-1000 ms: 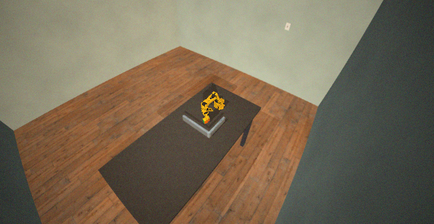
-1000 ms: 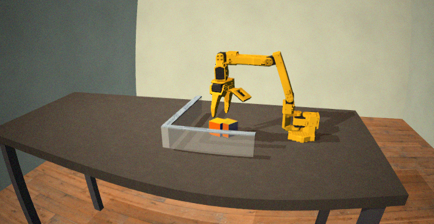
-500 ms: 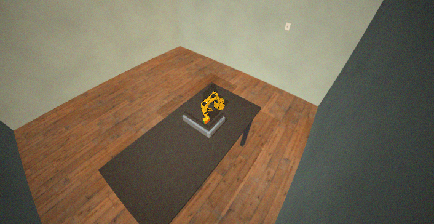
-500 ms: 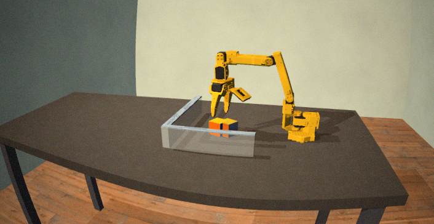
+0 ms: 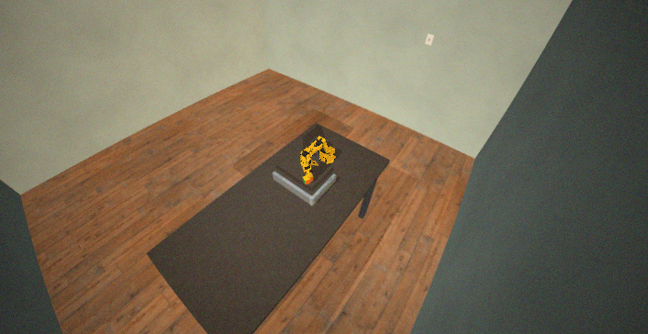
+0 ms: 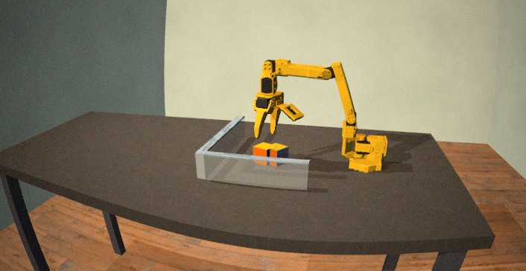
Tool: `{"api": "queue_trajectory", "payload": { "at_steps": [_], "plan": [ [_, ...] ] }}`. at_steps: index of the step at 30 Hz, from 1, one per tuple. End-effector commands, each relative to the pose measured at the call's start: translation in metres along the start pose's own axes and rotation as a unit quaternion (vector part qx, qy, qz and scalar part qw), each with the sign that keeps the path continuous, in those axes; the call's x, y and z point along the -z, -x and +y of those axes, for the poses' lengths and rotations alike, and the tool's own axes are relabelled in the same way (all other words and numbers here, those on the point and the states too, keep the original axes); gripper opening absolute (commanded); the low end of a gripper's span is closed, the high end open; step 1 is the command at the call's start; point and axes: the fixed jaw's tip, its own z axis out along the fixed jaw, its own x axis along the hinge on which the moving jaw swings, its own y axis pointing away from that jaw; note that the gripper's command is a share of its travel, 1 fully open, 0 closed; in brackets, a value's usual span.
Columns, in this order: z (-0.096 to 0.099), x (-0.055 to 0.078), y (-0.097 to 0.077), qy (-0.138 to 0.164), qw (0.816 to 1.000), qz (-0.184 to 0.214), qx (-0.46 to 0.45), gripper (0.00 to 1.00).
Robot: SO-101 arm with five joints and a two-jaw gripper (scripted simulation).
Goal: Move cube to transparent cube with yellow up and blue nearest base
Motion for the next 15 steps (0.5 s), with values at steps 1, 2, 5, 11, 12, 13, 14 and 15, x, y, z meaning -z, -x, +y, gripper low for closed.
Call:
{"api": "queue_trajectory", "payload": {
  "at_steps": [1,2,5,11,12,13,14,15],
  "plan": [
    [-0.0027,0.0122,-0.0040,-0.014,1.000,0.028,0.004,0.35],
    [-0.0027,0.0136,-0.0043,-0.015,0.999,0.031,0.003,0.35],
    [-0.0027,0.0136,-0.0043,-0.015,0.999,0.031,0.003,0.35],
    [-0.0027,0.0136,-0.0043,-0.015,0.999,0.031,0.003,0.35],
    [-0.0027,0.0136,-0.0043,-0.015,0.999,0.031,0.003,0.35],
    [-0.0027,0.0136,-0.0043,-0.015,0.999,0.031,0.003,0.35],
    [-0.0027,0.0136,-0.0043,-0.015,0.999,0.031,0.003,0.35],
    [-0.0027,0.0136,-0.0043,-0.015,0.999,0.031,0.003,0.35]
  ]
}}
